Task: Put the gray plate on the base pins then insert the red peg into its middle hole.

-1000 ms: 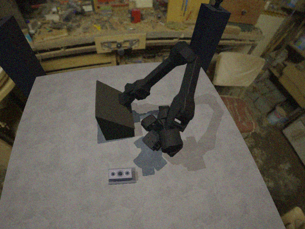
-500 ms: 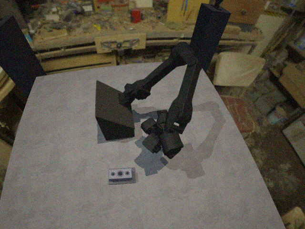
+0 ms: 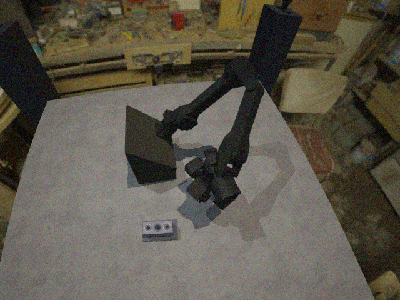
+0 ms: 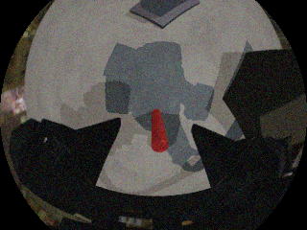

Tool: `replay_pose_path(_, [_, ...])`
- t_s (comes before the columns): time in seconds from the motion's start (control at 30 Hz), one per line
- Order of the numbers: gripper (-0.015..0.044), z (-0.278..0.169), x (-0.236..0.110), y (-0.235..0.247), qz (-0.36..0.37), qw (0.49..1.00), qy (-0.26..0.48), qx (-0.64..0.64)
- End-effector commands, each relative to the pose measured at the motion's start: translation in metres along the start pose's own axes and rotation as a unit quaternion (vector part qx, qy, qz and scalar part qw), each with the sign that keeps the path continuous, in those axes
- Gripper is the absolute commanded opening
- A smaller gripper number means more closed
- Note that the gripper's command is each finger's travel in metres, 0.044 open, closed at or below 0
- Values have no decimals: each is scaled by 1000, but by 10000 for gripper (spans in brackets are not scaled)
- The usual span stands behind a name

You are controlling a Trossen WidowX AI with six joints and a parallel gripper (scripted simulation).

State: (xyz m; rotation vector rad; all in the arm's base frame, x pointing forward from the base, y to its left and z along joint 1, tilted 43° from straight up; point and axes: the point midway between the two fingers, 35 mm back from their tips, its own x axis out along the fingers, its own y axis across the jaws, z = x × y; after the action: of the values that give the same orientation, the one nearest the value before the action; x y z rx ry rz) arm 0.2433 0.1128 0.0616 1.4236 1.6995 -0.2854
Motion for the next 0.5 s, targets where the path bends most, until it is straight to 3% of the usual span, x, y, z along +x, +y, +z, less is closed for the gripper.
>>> replay_pose_path(0.0, [387,0,3,0,0,1000,1,2])
replay_pose_path(0.43, [46,0,3,0,0,1000,1,2])
replay_pose_path(0.47, [40,0,3,0,0,1000,1,2])
